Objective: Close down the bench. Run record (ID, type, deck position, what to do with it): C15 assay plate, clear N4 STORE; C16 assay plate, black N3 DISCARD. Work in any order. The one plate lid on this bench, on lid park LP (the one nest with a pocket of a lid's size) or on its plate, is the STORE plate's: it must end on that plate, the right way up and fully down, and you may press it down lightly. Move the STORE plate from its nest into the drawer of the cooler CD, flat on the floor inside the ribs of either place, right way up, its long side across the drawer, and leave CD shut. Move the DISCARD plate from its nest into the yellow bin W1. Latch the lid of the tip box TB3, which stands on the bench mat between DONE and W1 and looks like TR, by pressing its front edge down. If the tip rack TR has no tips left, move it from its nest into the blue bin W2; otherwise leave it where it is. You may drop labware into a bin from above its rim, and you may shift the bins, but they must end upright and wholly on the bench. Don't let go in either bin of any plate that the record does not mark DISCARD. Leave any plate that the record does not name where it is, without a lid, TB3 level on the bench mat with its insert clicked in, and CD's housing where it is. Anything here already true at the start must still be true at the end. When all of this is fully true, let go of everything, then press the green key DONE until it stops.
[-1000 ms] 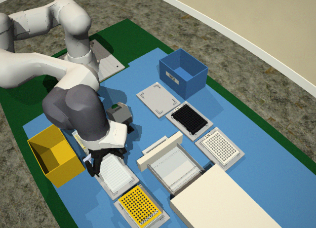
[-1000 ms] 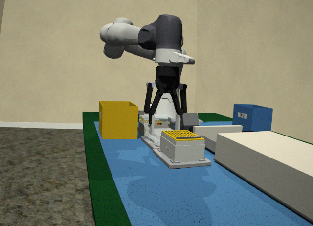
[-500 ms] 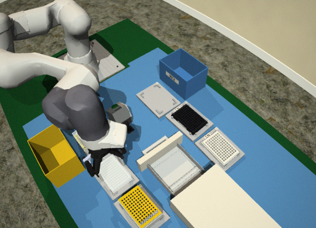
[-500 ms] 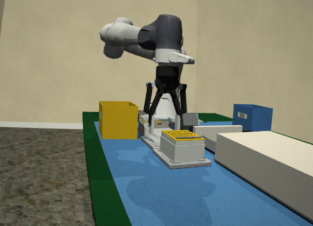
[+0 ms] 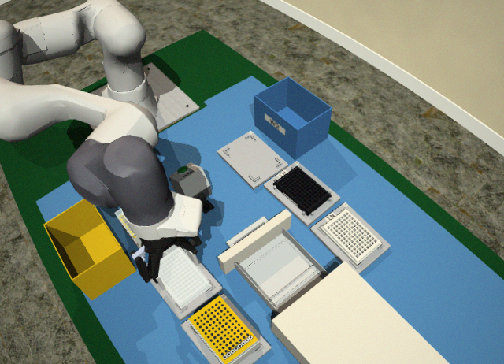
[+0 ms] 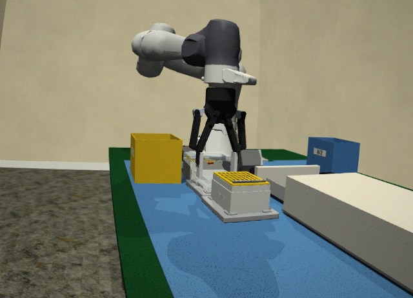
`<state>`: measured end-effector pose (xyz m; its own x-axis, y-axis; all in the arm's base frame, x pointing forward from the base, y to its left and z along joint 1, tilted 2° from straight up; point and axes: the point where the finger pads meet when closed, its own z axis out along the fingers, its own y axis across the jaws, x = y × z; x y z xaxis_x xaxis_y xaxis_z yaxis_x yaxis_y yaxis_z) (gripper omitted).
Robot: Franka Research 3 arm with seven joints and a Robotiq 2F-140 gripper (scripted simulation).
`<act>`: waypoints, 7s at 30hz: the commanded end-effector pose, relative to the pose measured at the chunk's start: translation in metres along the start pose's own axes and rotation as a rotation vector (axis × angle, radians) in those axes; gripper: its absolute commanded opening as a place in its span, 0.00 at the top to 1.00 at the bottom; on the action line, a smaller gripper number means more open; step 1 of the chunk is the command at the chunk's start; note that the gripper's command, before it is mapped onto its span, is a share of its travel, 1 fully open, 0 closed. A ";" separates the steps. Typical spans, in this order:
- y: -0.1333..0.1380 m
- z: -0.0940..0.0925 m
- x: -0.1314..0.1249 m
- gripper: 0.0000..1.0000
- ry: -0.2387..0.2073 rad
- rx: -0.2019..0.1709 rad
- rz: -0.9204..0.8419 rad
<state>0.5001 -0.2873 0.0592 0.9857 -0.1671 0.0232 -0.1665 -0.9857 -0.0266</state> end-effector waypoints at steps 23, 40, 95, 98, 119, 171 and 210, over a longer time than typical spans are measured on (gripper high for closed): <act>0.000 0.007 0.001 1.00 0.003 -0.001 0.003; -0.001 0.007 0.001 1.00 0.003 -0.001 0.003; -0.001 0.011 0.001 1.00 0.003 -0.001 0.003; -0.001 0.012 0.001 1.00 0.003 -0.001 0.003; -0.001 0.014 0.001 1.00 0.003 -0.001 0.003; -0.001 -0.011 0.001 0.34 0.003 -0.001 0.003; -0.001 -0.058 0.001 0.34 0.003 -0.001 0.003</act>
<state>0.5021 -0.2867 0.1129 0.9841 -0.1744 0.0329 -0.1736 -0.9845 -0.0252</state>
